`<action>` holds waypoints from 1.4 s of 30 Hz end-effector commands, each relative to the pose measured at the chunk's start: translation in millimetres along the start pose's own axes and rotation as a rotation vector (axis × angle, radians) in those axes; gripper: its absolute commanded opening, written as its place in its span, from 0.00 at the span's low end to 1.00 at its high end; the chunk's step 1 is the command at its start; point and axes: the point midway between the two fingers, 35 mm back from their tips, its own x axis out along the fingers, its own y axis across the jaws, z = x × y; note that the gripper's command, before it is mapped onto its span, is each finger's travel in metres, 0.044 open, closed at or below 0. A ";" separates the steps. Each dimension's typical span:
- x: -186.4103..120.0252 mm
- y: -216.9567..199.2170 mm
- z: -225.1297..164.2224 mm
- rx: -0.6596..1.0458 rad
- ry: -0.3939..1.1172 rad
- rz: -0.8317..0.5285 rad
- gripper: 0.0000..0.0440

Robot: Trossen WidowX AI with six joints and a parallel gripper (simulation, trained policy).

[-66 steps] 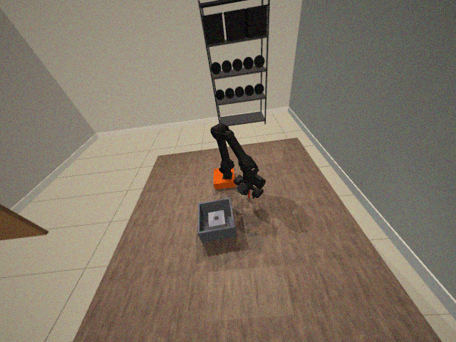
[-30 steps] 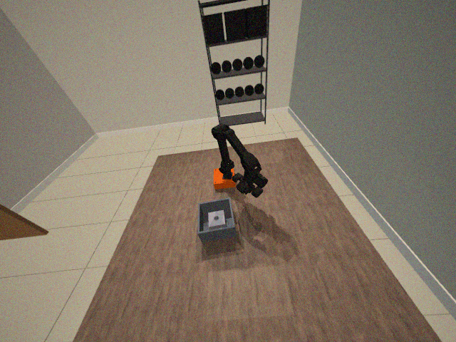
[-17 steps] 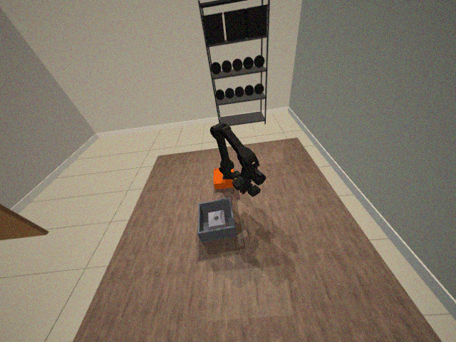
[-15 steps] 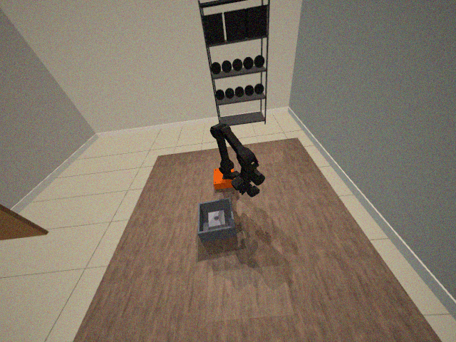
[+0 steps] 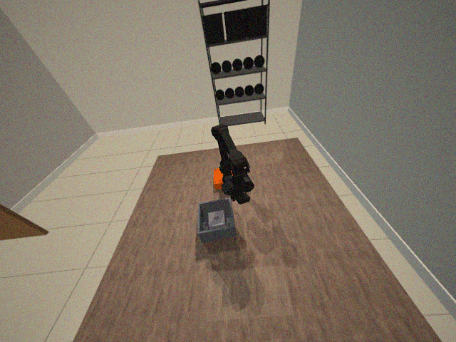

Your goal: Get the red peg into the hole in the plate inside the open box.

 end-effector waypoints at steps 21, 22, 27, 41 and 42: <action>57.8 8.1 97.8 0.024 -0.001 -0.001 0.00; 60.7 7.9 100.0 0.016 0.005 0.000 0.00; 75.4 7.4 107.7 -0.027 0.033 0.007 0.00; 112.0 7.1 104.5 -0.126 0.139 0.017 0.36; 113.0 7.6 104.7 -0.121 0.148 0.018 0.39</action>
